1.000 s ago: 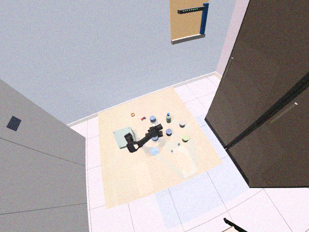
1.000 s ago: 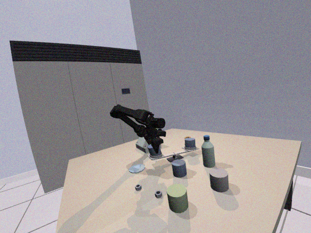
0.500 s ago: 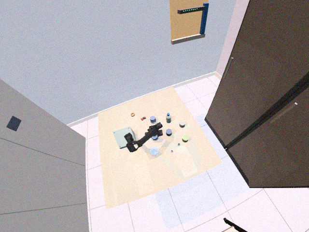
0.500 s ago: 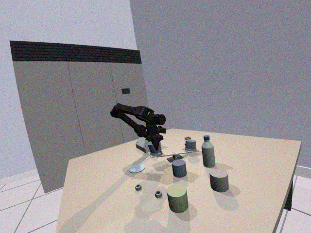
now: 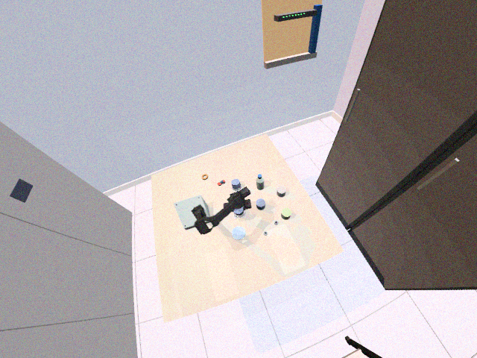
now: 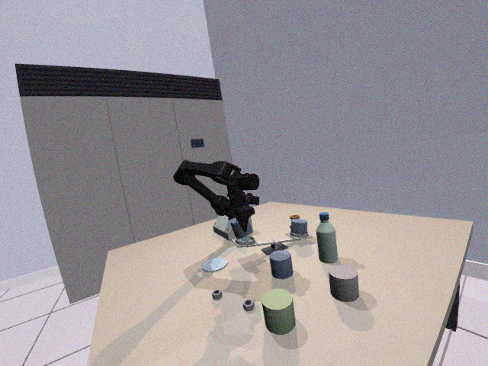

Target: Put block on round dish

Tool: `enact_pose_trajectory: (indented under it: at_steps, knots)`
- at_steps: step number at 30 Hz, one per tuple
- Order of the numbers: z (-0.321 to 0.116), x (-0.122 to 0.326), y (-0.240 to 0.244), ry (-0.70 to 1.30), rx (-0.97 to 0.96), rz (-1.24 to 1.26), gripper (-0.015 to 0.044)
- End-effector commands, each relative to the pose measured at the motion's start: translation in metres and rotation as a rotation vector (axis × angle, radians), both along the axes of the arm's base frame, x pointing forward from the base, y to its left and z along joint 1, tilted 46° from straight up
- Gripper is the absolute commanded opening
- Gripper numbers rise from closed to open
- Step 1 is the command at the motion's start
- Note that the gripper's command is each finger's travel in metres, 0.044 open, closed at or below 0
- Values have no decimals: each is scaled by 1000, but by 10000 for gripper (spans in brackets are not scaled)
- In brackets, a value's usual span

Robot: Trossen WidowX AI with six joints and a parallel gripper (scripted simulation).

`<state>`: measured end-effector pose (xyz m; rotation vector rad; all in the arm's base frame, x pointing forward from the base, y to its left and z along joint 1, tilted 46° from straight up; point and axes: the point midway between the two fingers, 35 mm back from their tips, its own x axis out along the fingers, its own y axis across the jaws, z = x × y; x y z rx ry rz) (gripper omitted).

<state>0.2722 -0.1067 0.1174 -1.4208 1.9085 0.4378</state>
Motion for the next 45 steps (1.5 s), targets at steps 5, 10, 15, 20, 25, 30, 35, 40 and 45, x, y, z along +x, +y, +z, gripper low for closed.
enact_pose_trajectory:
  at_steps: [5,10,15,20,25,30,35,40,45]
  knots:
    - [8,2,8,-7,-3,2,0]
    - [13,2,13,-6,-4,2,0]
    - [18,2,17,-6,-5,2,0]
    - [23,2,21,-5,-6,1,0]
    - [27,2,26,-5,-8,1,0]
    - [32,1,30,-4,-10,1,0]
    - [33,0,29,3,-14,0,0]
    - [33,0,29,3,-14,0,0]
    - [33,0,29,3,-14,0,0]
